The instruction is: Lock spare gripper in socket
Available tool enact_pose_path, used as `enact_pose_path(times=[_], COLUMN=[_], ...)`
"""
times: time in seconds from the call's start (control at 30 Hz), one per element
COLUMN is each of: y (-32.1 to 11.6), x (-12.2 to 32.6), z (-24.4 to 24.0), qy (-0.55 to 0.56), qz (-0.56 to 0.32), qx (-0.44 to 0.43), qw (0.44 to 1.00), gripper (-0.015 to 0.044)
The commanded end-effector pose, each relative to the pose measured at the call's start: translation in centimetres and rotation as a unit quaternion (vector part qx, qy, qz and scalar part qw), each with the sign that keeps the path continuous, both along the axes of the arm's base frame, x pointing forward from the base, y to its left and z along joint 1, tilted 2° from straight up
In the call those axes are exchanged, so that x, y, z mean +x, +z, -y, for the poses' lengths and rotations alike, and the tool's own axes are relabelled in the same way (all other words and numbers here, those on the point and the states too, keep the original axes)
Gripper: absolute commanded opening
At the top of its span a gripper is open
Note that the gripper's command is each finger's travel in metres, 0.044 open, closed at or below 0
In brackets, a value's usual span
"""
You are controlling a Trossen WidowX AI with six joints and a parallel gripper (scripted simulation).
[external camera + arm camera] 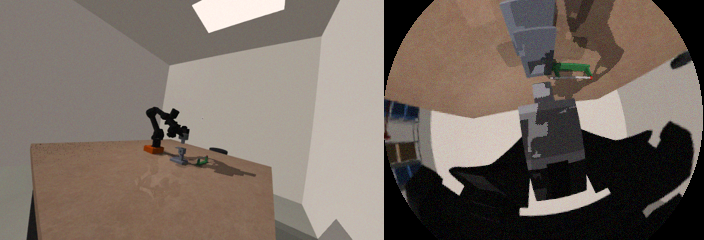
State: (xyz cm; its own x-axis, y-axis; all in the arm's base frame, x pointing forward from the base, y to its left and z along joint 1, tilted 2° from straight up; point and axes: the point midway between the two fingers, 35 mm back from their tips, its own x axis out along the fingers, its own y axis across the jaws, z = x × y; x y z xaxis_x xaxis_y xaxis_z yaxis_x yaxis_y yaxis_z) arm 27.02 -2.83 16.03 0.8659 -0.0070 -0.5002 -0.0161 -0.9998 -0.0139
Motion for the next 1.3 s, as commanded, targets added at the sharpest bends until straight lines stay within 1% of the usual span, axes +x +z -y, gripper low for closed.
enact_pose_path(times=[0.0,1.27], y=[0.4,-5.3], x=[0.1,0.5], z=[-0.1,-0.1], qy=[0.001,0.001], qz=[0.011,0.006], qx=[0.002,-0.002], qw=[1.0,1.0], gripper=[0.0,0.0])
